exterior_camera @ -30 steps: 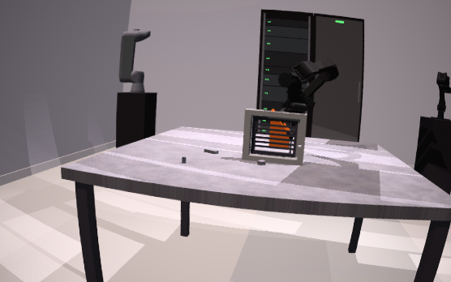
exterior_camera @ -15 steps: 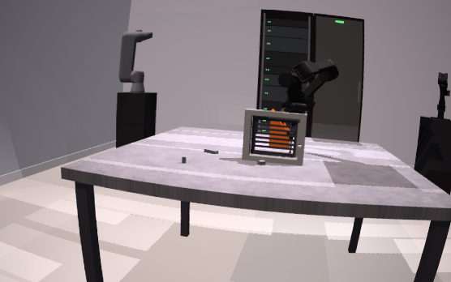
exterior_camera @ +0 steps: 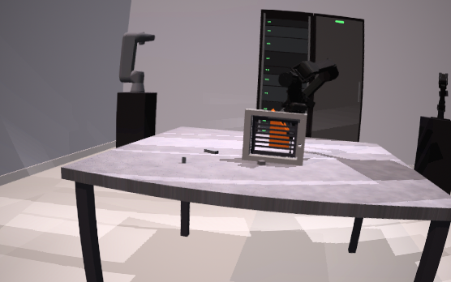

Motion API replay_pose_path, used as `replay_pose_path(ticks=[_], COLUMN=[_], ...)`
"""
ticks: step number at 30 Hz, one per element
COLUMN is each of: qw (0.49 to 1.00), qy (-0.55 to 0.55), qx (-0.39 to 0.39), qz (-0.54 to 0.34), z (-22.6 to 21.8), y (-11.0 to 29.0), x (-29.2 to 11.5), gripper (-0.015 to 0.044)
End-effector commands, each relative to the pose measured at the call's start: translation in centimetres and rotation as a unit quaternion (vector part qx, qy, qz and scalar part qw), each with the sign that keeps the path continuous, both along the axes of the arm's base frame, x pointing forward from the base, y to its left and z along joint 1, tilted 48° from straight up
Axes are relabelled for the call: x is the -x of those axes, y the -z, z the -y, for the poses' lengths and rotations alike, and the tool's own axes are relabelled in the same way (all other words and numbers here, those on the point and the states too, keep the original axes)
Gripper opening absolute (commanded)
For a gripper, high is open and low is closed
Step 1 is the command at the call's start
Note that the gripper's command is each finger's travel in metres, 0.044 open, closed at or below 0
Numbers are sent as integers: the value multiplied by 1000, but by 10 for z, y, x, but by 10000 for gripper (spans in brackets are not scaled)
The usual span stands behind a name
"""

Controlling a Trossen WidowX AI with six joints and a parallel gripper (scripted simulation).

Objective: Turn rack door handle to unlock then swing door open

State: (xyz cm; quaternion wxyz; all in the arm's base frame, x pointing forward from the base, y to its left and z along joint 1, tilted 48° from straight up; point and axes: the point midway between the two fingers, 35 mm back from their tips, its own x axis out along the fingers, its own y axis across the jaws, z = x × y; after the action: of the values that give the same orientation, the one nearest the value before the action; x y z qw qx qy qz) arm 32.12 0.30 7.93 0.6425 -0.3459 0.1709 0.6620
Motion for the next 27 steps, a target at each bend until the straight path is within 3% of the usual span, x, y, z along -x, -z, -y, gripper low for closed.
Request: replay_pose_path(ticks=[1,14,27], qw=[998,927,760], qy=[43,255,440], qx=[-4,-24,-42], qz=[-47,-276,-476], z=[-1,-1,-1], y=[0,0,0], x=[0,0,0], gripper=[297,297,297])
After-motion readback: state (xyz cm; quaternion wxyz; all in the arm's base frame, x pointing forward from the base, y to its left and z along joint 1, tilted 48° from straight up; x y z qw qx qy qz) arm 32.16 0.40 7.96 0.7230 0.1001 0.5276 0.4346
